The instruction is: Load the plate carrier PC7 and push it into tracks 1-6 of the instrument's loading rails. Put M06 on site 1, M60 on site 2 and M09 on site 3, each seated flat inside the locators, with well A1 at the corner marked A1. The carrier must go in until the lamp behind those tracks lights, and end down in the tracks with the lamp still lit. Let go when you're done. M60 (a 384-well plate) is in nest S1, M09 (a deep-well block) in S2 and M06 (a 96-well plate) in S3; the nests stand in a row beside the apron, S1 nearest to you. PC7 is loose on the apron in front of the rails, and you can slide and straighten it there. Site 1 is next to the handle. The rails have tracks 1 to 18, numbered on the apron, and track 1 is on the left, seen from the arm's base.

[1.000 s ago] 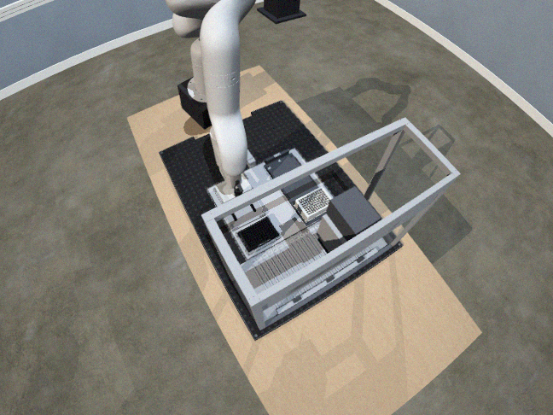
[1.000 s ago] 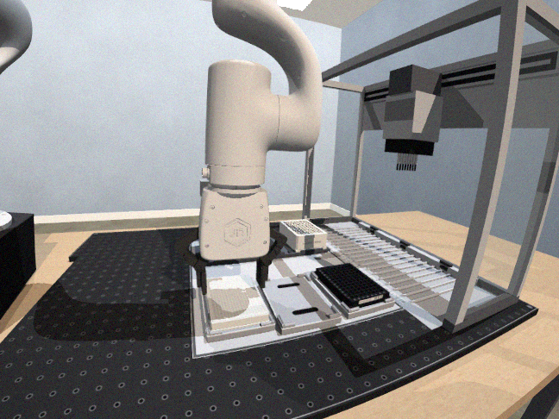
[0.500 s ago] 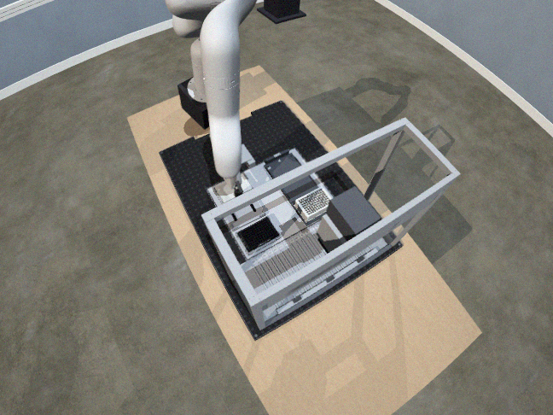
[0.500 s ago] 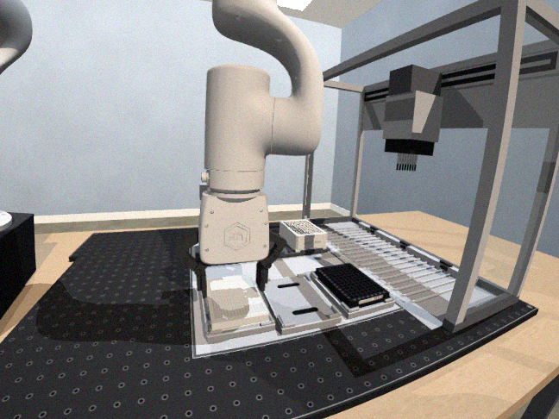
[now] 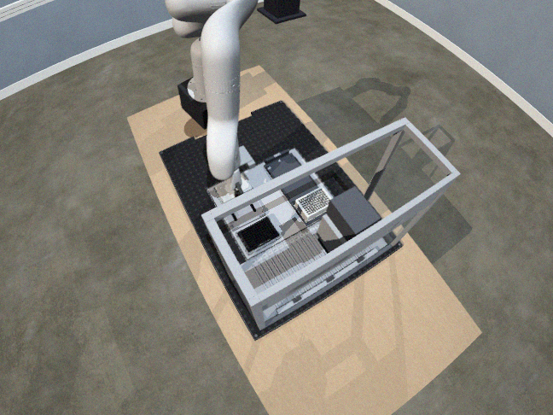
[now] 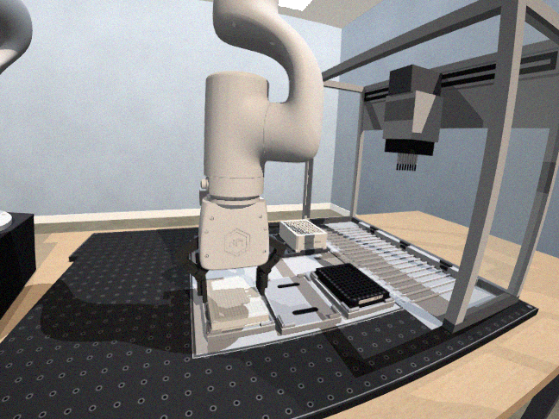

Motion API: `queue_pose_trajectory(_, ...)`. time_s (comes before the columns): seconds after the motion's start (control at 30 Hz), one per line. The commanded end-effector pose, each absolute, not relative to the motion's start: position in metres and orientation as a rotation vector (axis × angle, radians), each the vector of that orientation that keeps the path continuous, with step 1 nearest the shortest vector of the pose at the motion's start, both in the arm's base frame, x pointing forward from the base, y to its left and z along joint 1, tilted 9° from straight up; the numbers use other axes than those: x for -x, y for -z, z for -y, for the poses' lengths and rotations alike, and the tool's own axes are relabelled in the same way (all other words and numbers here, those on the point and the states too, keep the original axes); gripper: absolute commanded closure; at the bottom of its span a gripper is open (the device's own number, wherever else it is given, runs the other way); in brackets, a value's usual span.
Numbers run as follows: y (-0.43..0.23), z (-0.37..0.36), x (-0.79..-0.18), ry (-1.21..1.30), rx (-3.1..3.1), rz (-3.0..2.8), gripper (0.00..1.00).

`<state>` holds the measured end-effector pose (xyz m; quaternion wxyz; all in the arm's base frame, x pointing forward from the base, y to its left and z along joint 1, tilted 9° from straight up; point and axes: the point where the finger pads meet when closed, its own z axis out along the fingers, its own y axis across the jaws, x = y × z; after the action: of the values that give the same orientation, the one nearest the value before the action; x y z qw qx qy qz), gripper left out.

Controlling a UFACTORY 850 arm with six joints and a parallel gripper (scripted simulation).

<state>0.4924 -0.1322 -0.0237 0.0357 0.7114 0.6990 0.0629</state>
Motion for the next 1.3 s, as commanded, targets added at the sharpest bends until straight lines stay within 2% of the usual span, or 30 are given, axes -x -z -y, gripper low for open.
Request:
queue_pose_trajectory(0.0,0.0259,0.1323,-0.4932,-0.205,-2.168,-2.130,0.00)
queue_pose_trajectory(0.8,0.0292,0.1322,-0.4937,-0.205,-2.168,-2.130,0.00)
queue_pose_trajectory(0.83,0.0285,0.1322,-0.4936,-0.205,-2.168,-2.130,1.00)
queue_pose_trajectory(1.27,0.0285,0.1322,-0.4936,-0.205,-2.168,-2.130,1.00)
